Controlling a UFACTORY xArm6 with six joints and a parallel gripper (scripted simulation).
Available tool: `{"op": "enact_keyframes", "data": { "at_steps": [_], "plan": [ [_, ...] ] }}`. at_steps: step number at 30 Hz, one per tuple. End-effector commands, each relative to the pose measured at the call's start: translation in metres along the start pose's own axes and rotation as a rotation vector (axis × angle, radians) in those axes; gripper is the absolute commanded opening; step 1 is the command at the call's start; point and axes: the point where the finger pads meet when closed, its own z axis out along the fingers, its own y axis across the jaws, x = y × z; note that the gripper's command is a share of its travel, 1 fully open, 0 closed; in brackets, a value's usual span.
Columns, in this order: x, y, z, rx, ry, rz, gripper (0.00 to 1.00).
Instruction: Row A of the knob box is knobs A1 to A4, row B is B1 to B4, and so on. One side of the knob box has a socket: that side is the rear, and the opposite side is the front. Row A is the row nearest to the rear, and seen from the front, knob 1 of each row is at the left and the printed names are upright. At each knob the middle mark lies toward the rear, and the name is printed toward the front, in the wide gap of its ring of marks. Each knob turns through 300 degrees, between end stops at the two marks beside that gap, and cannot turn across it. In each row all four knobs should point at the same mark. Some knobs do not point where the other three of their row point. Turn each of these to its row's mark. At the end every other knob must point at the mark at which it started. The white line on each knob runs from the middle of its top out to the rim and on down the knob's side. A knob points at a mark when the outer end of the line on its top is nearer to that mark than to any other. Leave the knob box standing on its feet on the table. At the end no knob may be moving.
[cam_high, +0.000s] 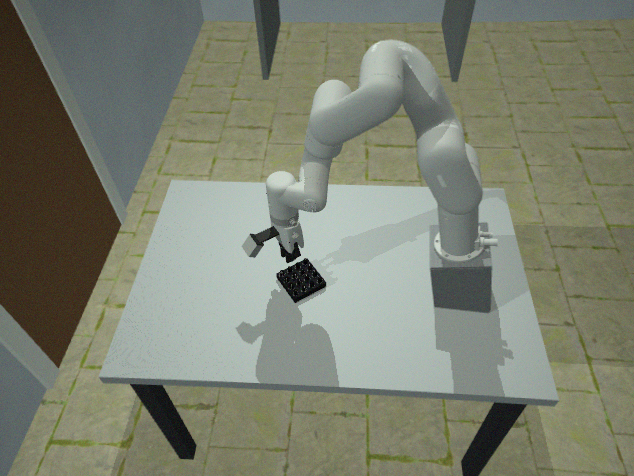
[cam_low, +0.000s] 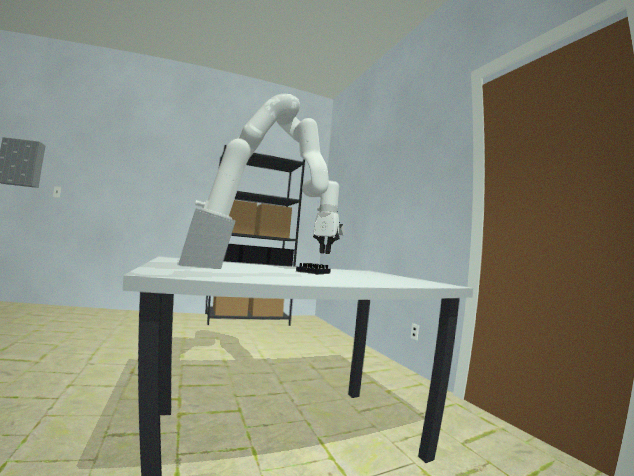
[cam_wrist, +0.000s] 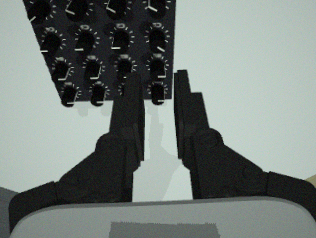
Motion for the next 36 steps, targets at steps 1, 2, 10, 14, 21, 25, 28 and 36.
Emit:
{"op": "enact_keyframes", "data": {
  "at_steps": [1, 2, 10, 14, 21, 25, 28, 36],
  "plan": [
    [0.001, 0.001, -0.001, -0.002, 0.003, 0.0, 0.19],
    [0.001, 0.001, 0.0, -0.002, 0.003, 0.0, 0.19],
    [0.001, 0.001, 0.003, -0.002, 0.003, 0.0, 0.19],
    [0.001, 0.001, 0.006, -0.002, 0.003, 0.0, 0.19],
    [0.001, 0.001, 0.014, -0.002, 0.003, 0.0, 0.19],
    [0.001, 0.001, 0.018, -0.002, 0.003, 0.0, 0.19],
    [0.001, 0.001, 0.021, -0.002, 0.003, 0.0, 0.19],
    [0.001, 0.001, 0.031, -0.002, 0.003, 0.0, 0.19]
  ]
}}
